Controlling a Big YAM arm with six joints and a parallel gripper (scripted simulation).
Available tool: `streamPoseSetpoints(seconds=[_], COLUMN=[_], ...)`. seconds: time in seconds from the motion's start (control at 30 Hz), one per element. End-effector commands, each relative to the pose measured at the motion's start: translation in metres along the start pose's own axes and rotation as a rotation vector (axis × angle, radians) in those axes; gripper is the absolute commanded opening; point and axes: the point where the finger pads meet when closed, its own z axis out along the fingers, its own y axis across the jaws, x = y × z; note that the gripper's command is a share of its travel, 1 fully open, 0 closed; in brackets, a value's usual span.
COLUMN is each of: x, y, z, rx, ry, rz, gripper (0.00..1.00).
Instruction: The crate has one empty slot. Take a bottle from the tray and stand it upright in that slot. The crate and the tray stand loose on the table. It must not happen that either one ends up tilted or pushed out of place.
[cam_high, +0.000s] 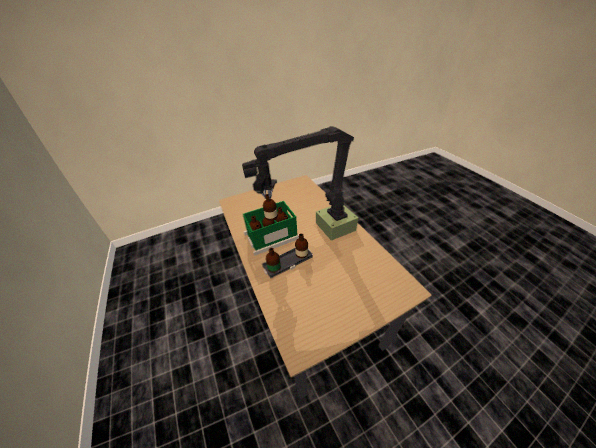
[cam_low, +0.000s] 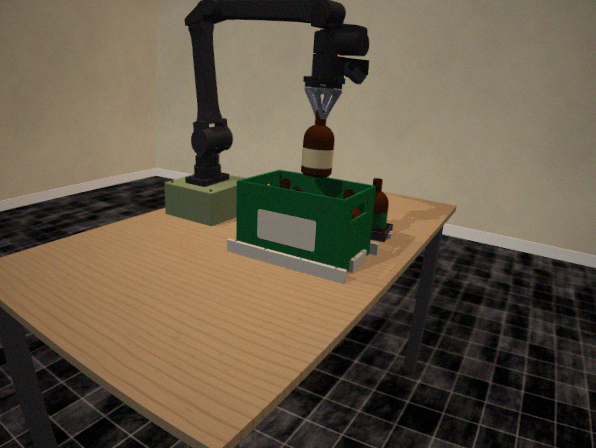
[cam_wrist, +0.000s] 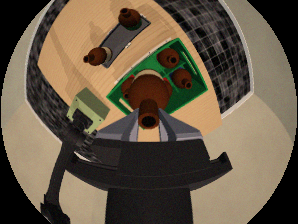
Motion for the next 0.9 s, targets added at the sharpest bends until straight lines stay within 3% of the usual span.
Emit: streamPoseSetpoints(seconds=[0.0,0.87], x=[0.001,0.002], y=[0.002,0.000], z=[-0.013,0.009], rx=[0.039,0.040], ry=[-0.027,-0.027], rz=[-0.010,-0.006], gripper=[0.00,0.00])
